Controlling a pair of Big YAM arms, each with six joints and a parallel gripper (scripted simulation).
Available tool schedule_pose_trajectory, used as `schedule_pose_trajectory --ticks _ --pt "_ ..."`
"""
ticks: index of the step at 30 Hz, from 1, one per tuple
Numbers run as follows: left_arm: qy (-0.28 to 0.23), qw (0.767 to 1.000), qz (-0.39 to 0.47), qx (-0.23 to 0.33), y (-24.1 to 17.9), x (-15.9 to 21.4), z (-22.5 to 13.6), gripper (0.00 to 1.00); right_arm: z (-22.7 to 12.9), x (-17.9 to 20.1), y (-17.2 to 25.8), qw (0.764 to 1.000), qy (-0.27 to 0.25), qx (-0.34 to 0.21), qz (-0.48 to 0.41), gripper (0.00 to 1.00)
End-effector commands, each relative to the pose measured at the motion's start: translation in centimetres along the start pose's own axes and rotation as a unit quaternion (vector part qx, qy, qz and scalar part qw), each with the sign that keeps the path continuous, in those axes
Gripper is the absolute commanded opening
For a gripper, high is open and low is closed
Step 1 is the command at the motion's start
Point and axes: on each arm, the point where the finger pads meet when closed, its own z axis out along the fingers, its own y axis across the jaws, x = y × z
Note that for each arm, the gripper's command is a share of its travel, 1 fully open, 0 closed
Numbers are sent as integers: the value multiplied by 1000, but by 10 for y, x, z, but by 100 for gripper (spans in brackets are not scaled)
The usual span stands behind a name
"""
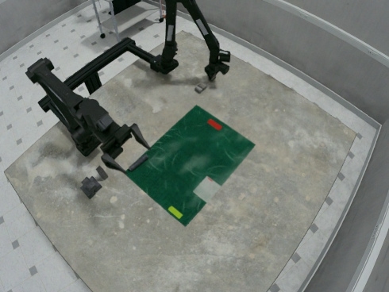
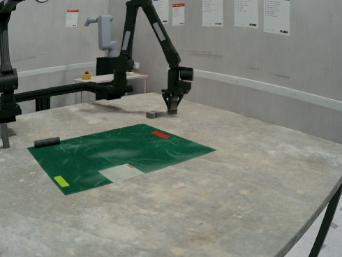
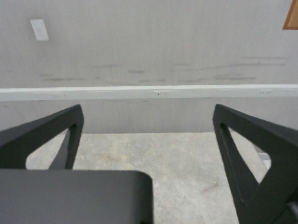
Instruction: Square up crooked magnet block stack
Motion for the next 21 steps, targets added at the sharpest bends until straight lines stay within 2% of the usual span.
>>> schedule_pose_trajectory --ticks 1,21 --pt "-2 1000 6 1 1 -3 -3 49 3 -22 -6 1000 -13 5 7 100" --pt "-2 1000 6 1 1 -3 -3 48 3 -22 -6 1000 -13 5 7 100"
